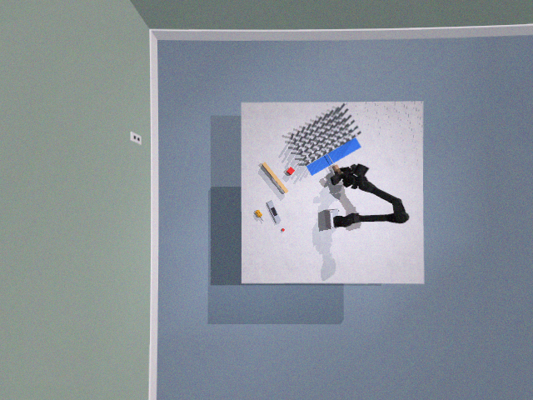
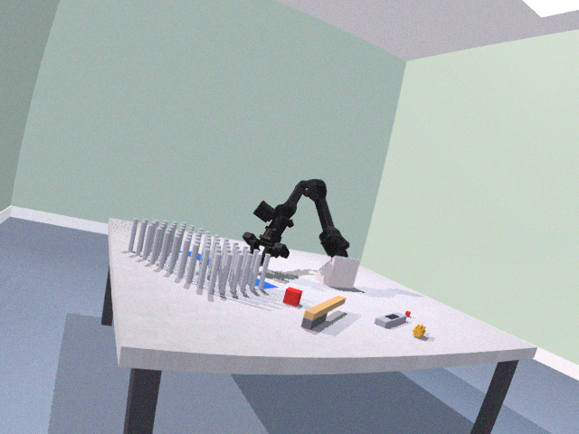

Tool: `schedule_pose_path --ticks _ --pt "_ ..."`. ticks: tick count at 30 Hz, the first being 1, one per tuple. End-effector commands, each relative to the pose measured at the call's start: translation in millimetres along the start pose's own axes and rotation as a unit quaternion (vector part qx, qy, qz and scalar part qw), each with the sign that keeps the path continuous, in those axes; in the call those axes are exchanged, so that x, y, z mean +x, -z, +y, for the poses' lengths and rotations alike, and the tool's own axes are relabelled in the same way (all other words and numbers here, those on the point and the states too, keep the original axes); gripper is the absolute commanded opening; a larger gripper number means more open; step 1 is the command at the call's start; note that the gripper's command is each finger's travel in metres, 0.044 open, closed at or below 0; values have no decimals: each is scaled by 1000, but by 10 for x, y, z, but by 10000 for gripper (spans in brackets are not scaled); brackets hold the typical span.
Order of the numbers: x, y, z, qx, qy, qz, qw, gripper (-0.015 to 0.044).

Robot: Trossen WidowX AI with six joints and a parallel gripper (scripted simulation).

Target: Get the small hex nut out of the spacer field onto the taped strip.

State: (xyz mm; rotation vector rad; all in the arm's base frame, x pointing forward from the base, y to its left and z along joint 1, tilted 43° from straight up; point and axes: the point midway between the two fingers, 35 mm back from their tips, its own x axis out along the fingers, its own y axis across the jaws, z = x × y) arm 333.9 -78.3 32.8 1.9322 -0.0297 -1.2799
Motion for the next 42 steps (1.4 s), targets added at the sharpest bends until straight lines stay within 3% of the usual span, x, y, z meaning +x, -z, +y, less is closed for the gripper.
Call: schedule_pose_path --ticks 1,42 --pt "9 37 23 5 -4 2 1000 0" --pt "145 244 26 5 -4 3 1000 0"
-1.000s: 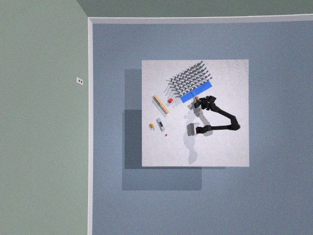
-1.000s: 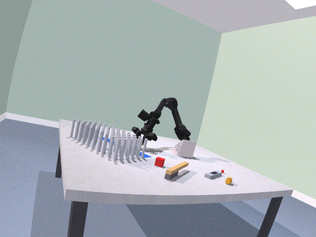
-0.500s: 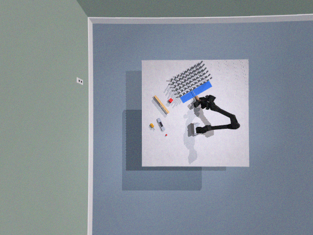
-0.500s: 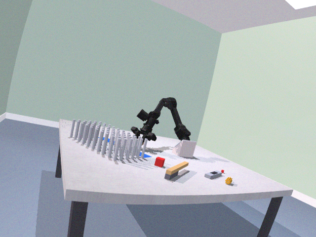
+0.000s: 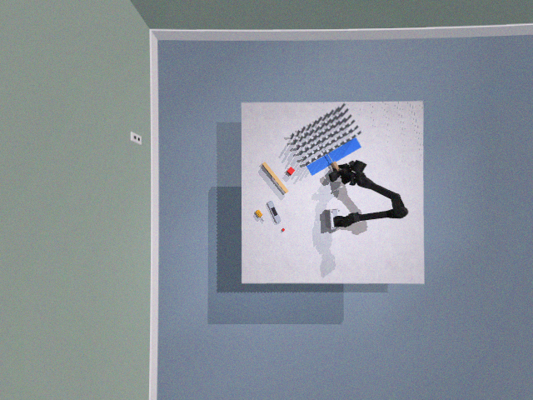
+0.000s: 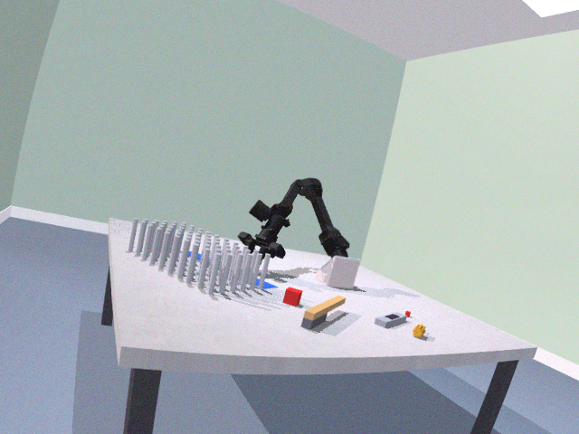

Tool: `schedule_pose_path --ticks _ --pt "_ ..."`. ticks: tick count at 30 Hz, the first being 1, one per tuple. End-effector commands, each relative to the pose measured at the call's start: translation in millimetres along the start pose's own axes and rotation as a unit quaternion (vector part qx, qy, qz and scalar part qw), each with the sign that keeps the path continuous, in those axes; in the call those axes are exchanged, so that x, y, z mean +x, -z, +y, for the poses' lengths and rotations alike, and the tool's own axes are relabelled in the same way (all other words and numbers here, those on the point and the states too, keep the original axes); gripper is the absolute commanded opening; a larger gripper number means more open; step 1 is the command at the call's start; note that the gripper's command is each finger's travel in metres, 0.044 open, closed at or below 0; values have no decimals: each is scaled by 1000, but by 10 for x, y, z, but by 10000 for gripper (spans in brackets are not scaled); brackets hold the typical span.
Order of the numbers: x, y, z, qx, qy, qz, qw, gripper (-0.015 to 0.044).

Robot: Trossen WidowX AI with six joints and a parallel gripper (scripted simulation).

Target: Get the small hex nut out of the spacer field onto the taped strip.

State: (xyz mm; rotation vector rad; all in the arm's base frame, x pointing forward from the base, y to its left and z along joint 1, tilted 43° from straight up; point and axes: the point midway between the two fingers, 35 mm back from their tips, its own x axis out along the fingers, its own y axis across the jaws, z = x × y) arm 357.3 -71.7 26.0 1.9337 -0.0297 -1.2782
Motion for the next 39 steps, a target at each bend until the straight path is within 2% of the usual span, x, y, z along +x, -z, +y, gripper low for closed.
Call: schedule_pose_path --ticks 1,39 --pt "10 39 23 5 -4 2 1000 0" --pt "143 237 13 5 -4 3 1000 0"
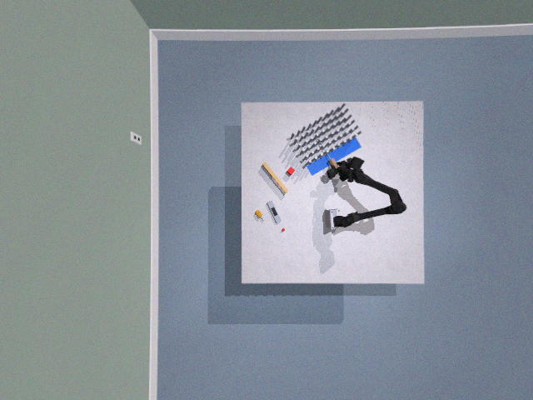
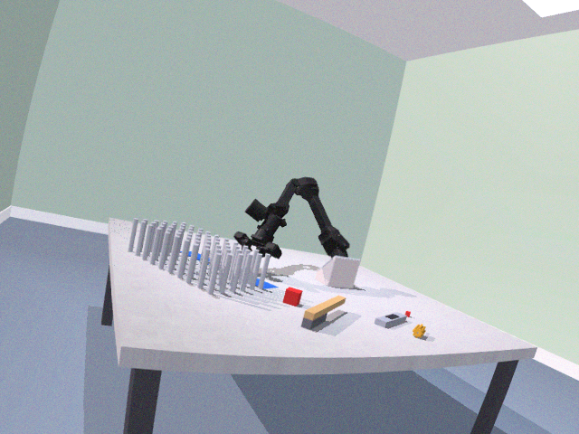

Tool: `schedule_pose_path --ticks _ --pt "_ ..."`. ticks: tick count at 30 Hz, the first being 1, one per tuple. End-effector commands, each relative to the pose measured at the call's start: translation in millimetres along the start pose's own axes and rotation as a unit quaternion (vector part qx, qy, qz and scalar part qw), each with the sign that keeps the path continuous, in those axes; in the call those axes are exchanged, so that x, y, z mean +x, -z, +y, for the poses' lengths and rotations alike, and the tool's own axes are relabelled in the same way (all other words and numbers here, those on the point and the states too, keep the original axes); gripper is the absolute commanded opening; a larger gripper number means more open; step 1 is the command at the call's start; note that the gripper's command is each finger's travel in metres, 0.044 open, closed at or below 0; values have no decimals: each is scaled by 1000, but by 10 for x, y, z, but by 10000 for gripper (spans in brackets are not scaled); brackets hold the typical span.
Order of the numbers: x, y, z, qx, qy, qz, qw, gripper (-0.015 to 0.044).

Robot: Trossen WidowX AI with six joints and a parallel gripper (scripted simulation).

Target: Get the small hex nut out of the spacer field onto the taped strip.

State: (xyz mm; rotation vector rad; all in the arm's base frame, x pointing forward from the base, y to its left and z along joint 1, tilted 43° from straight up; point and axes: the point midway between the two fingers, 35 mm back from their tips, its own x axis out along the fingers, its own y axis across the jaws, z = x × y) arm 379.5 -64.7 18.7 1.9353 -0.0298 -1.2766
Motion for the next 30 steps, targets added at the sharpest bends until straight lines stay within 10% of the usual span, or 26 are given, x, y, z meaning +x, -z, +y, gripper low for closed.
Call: schedule_pose_path --ticks 1,30 --pt "11 40 20 5 -4 2 1000 0" --pt "162 56 -7 3 -3 2 1000 0"
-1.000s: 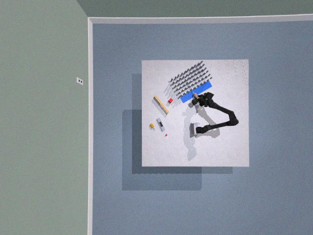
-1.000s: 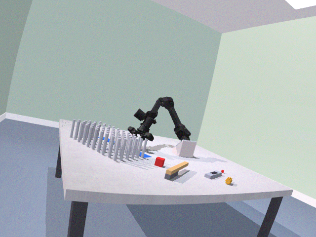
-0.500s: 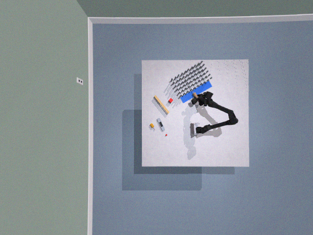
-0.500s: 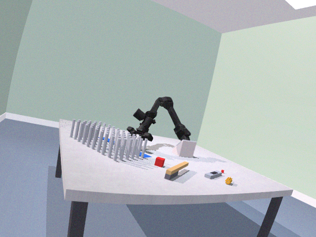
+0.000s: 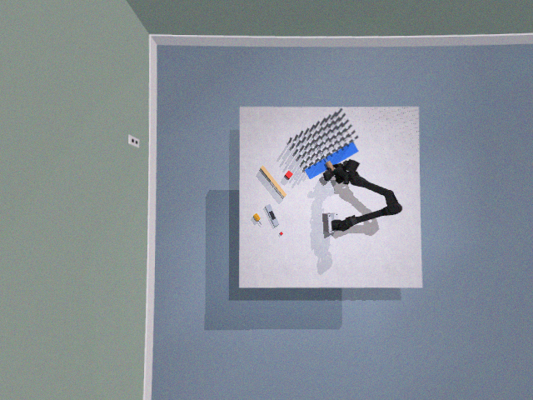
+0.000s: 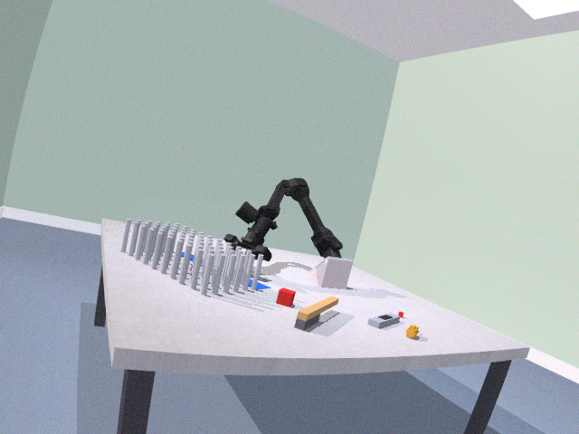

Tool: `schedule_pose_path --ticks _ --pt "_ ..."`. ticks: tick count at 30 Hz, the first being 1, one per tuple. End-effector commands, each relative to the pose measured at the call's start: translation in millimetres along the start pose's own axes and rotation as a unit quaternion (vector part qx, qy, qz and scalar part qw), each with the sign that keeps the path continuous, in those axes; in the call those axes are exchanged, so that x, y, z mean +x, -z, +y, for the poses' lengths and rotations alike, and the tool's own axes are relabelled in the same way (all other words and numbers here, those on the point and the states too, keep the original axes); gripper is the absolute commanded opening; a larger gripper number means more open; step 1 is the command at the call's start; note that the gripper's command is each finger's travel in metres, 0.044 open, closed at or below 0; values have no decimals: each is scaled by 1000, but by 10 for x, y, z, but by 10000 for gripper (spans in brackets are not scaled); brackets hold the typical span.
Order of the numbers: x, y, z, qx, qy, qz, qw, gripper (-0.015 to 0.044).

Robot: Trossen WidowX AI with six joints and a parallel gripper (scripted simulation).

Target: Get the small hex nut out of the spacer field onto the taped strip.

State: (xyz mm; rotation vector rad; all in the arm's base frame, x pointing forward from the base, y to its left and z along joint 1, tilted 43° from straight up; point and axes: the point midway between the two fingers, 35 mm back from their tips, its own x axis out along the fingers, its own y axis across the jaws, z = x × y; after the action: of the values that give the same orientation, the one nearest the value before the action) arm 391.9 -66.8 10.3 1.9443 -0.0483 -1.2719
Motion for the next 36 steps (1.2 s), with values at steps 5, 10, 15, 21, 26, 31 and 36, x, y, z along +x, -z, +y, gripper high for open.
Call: schedule_pose_path --ticks 5,10,15,21,26,31,36 --pt "70 -44 -32 -6 4 2 1000 0" --pt "98 -63 -37 -6 4 2 1000 0" --pt "112 -69 -42 -6 5 1 1000 0" --pt "113 -73 -40 -6 5 1 1000 0" --pt "99 -89 -33 -6 4 1 1000 0" --pt "79 -111 -27 -6 4 1 1000 0" --pt "60 -134 -23 -6 4 1 1000 0"
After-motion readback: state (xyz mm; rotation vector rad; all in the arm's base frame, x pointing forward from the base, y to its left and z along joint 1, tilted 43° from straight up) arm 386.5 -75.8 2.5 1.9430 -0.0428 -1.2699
